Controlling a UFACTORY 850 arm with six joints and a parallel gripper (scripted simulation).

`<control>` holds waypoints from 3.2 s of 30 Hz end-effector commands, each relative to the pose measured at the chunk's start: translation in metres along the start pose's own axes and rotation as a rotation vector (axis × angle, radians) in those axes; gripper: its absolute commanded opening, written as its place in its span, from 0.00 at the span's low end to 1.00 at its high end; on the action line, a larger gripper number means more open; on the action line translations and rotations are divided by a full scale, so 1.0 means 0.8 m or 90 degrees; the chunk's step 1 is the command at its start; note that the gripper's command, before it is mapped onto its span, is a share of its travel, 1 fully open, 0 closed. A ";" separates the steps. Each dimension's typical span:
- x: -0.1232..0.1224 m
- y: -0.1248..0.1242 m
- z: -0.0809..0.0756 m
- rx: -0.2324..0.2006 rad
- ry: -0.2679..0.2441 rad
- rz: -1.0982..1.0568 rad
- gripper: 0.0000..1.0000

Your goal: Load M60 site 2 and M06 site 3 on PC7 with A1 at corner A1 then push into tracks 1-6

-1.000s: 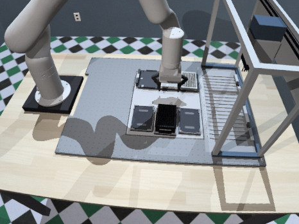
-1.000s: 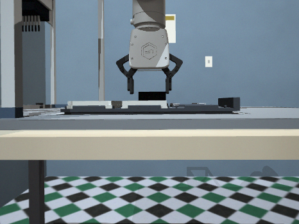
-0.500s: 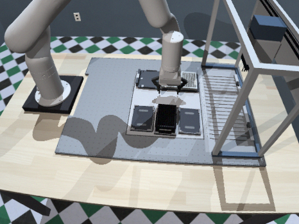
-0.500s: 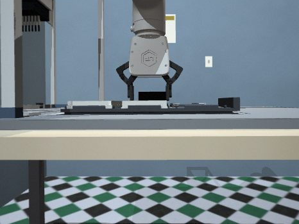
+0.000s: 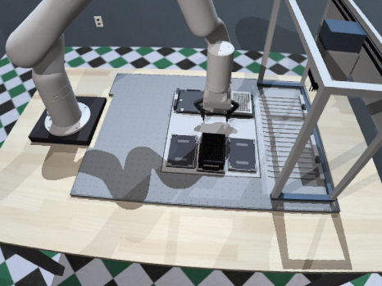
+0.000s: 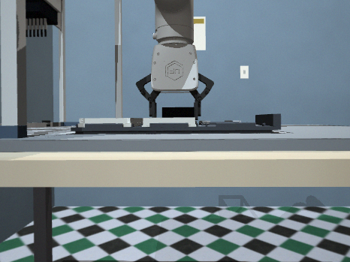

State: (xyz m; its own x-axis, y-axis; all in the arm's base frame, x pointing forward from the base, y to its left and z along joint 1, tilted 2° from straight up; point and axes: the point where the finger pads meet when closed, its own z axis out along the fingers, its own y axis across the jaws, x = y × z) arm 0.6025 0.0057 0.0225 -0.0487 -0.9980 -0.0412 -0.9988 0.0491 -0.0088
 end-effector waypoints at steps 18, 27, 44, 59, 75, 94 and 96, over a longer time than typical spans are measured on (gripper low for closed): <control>0.000 -0.001 0.015 0.001 0.000 0.000 1.00; 0.000 -0.001 0.018 0.001 0.000 0.000 1.00; -0.006 -0.001 0.018 0.001 0.000 0.000 1.00; -0.014 -0.001 0.018 0.001 0.000 0.000 1.00; -0.024 -0.001 0.018 0.001 0.000 0.000 1.00; -0.033 -0.001 0.018 0.001 0.000 0.000 1.00; -0.034 -0.001 0.018 0.001 0.000 0.000 1.00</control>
State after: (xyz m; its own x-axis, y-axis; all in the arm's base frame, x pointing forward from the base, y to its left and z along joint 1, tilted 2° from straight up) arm 0.6040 0.0326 0.0084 -0.0487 -0.9980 -0.0412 -0.9988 0.0491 -0.0089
